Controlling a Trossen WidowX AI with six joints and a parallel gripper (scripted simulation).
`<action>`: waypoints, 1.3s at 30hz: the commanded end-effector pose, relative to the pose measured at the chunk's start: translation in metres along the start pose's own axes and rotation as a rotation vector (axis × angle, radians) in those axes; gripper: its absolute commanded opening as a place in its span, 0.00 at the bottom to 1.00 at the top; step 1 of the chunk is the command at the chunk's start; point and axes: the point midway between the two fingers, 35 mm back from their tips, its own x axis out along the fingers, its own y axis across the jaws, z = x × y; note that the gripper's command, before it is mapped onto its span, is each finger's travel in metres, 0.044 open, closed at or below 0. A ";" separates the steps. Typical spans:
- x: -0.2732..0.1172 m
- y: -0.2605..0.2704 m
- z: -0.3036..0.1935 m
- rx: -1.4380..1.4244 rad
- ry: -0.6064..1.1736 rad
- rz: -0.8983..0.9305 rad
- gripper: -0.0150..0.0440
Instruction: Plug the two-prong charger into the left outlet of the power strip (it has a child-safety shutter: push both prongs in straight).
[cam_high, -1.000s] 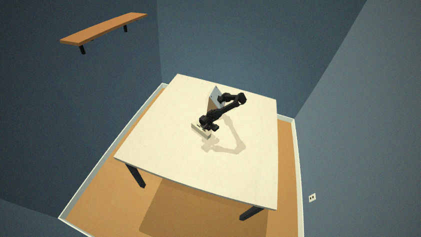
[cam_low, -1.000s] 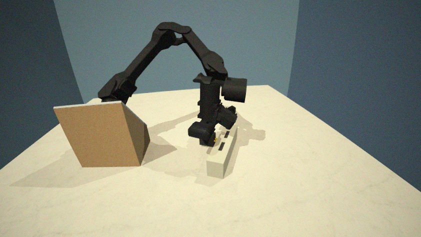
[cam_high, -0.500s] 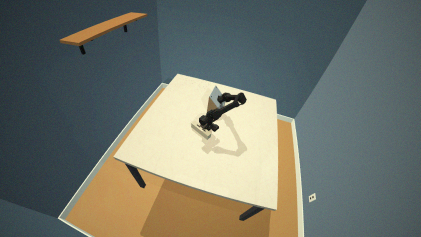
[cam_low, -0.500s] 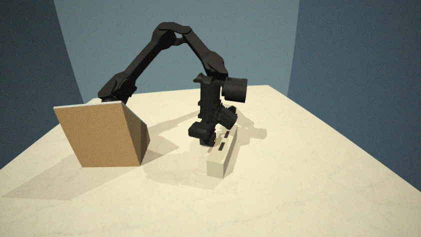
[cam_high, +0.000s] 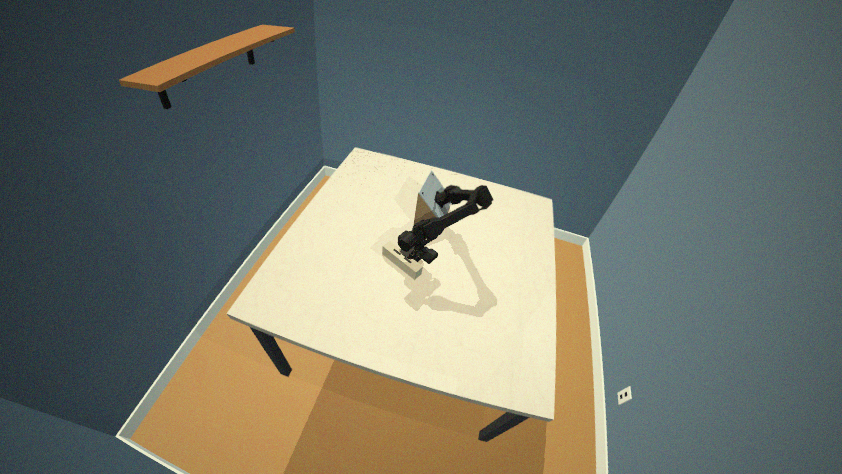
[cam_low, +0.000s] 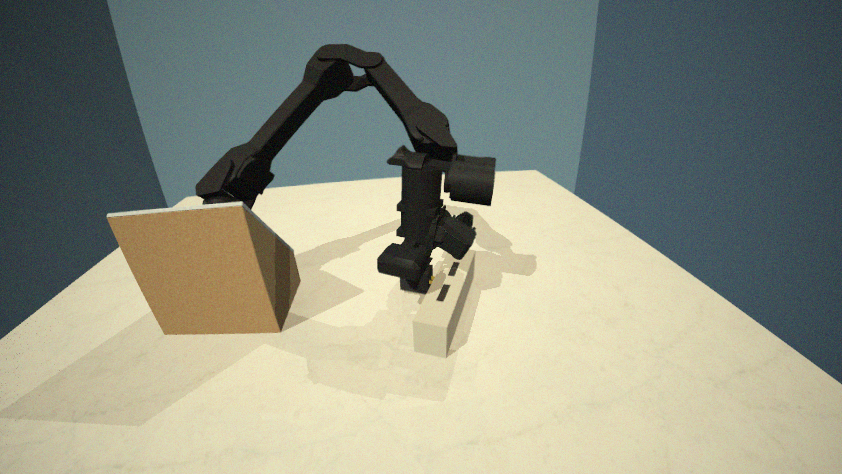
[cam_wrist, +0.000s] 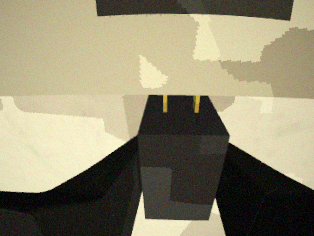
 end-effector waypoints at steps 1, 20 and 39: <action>-0.001 0.001 0.001 -0.002 -0.003 0.002 0.25; -0.001 0.001 0.003 -0.002 -0.003 0.002 0.25; -0.002 0.002 0.004 -0.002 -0.003 0.002 0.25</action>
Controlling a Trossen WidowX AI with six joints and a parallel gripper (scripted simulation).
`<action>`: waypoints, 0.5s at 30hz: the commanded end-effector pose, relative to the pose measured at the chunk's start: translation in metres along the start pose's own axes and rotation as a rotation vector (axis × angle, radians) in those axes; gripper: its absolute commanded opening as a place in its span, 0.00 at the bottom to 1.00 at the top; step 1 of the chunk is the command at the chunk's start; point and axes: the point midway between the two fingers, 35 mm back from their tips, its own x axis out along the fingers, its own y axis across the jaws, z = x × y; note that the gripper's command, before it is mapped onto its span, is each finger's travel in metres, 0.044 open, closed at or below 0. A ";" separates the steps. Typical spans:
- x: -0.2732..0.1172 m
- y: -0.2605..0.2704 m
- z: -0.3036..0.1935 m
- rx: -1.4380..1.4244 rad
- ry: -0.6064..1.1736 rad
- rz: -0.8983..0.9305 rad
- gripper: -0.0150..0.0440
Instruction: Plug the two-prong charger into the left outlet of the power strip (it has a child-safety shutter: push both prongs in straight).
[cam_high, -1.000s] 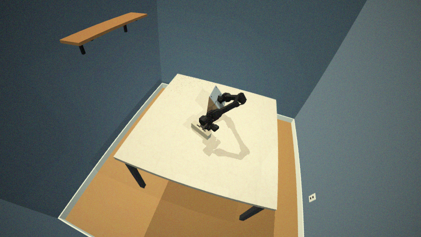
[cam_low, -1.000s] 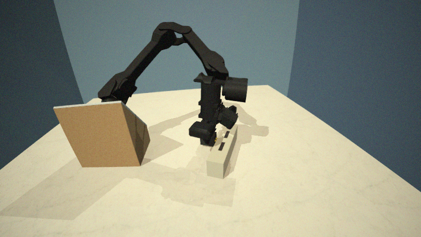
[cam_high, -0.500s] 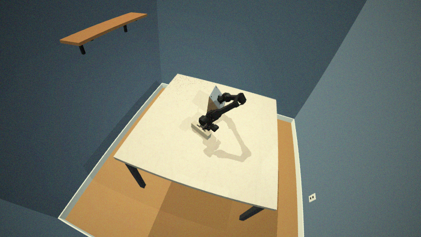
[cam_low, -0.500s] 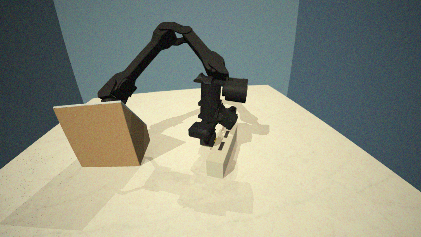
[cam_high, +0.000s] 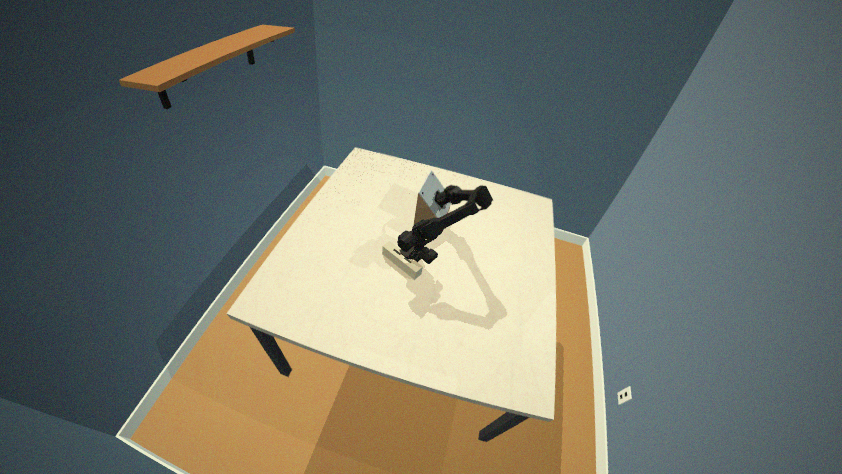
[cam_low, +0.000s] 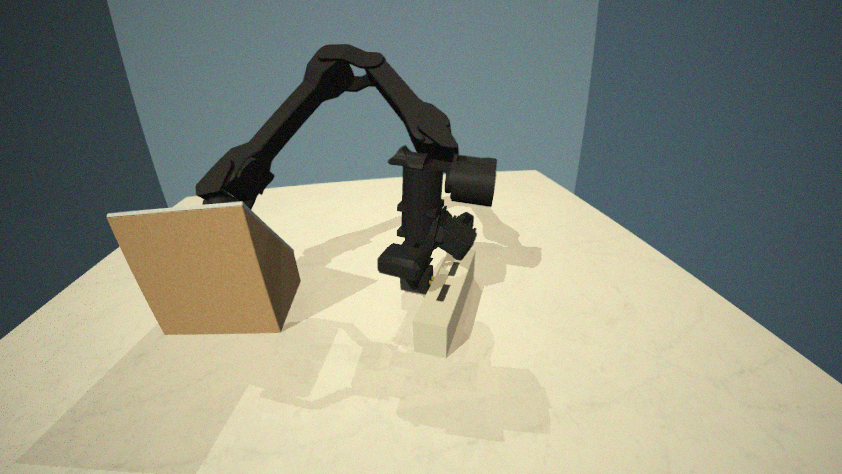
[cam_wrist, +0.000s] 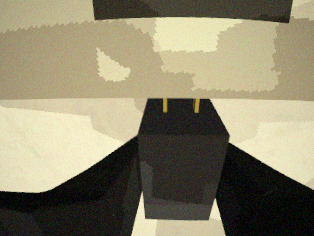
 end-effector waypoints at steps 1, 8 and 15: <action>-0.002 0.002 0.003 -0.007 -0.008 0.002 0.25; -0.002 0.002 0.004 -0.007 -0.008 0.002 0.25; -0.001 0.001 0.005 -0.007 -0.008 0.002 0.25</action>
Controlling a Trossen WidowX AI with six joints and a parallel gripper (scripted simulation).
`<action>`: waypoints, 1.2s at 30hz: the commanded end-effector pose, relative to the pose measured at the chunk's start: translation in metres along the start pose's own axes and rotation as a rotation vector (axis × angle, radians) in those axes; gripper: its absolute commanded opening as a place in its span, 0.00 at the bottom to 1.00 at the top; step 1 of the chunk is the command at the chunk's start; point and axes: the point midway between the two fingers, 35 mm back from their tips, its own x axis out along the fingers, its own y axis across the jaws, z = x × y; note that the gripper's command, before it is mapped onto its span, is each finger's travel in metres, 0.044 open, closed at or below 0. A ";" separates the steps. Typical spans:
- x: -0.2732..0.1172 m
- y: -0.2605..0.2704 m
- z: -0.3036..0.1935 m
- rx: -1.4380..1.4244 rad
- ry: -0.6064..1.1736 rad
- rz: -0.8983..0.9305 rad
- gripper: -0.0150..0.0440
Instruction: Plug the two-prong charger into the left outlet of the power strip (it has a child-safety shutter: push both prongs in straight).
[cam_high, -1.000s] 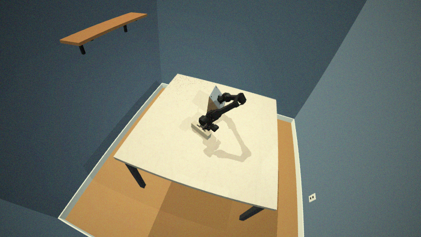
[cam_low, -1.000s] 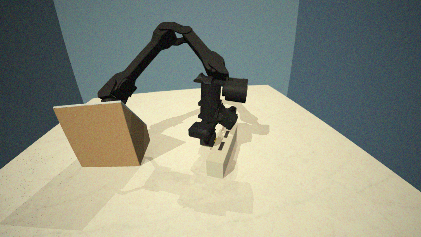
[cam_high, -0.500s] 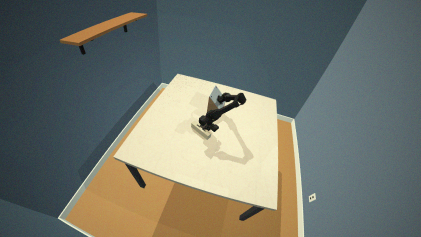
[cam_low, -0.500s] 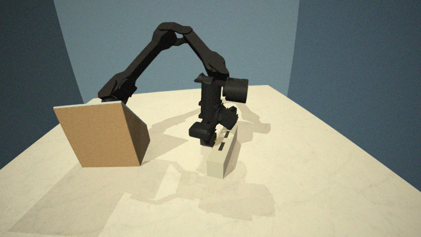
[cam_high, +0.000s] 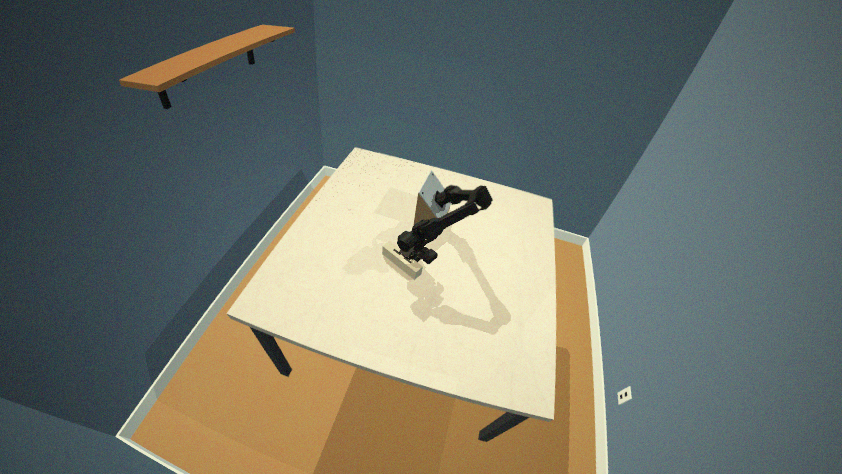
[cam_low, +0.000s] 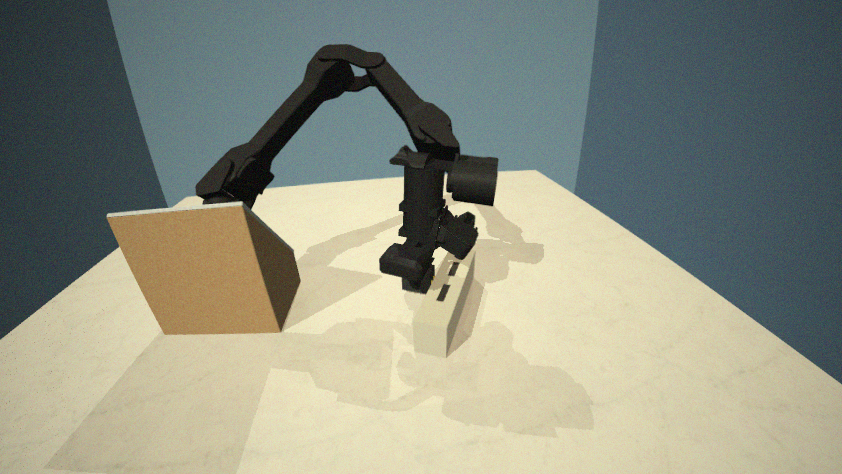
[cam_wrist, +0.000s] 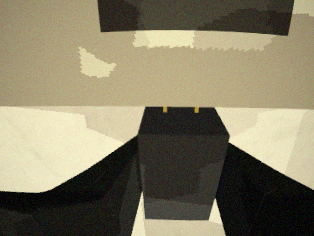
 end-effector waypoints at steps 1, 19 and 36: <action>-0.001 0.001 0.003 -0.004 -0.005 0.002 0.25; -0.002 0.001 0.006 -0.005 -0.005 0.002 0.25; -0.002 0.001 0.009 -0.005 -0.005 0.002 0.25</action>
